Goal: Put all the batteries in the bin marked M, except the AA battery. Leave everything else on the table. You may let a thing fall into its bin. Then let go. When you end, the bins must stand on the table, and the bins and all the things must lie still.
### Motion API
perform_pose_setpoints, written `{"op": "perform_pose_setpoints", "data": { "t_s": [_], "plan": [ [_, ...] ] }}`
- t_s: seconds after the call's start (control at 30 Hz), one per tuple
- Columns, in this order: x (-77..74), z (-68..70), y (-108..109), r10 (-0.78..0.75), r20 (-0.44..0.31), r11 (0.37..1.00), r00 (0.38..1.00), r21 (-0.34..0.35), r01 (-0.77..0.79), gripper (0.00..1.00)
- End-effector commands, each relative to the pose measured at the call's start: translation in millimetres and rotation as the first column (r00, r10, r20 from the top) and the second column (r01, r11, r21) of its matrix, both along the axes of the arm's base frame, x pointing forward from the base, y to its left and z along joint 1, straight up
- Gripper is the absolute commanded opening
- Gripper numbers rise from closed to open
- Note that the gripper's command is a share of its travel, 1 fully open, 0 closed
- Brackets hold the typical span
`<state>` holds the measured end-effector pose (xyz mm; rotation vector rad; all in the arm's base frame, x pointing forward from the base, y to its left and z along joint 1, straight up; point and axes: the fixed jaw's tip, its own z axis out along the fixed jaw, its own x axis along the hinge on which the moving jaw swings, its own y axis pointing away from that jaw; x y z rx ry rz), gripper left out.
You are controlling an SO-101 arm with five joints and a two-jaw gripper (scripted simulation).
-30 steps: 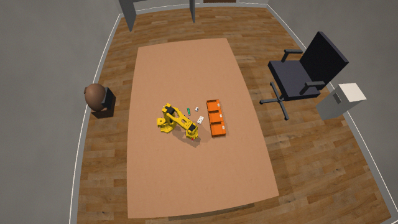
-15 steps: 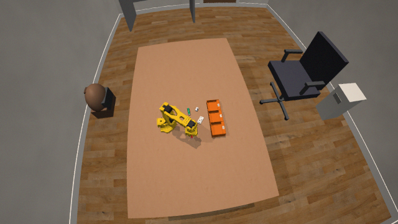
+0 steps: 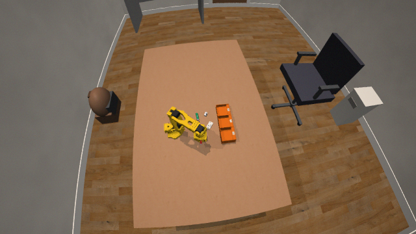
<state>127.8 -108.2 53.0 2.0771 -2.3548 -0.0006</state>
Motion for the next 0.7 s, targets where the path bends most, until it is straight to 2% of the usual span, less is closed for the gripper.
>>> {"op": "perform_pose_setpoints", "data": {
  "t_s": [0.0, 0.2, 0.43, 0.5, 0.67],
  "plan": [
    [11.0, 9.9, 0.7, -0.029, 0.048, 0.999, 0.998, -0.031, 0.03, 0.0],
    [31.1, 15.1, 17.2, -0.148, 0.072, 0.988, 0.986, -0.026, 0.15, 0.0],
    [58.2, 22.8, 49.0, -0.327, 0.106, 0.944, 0.939, 0.003, 0.329, 0.0],
    [58.2, 22.8, 49.0, -0.327, 0.106, 0.944, 0.939, 0.003, 0.329, 0.0],
    [72.4, 27.7, 73.1, -0.437, 0.12, 0.899, 0.891, 0.033, 0.436, 0.0]
  ]
}}
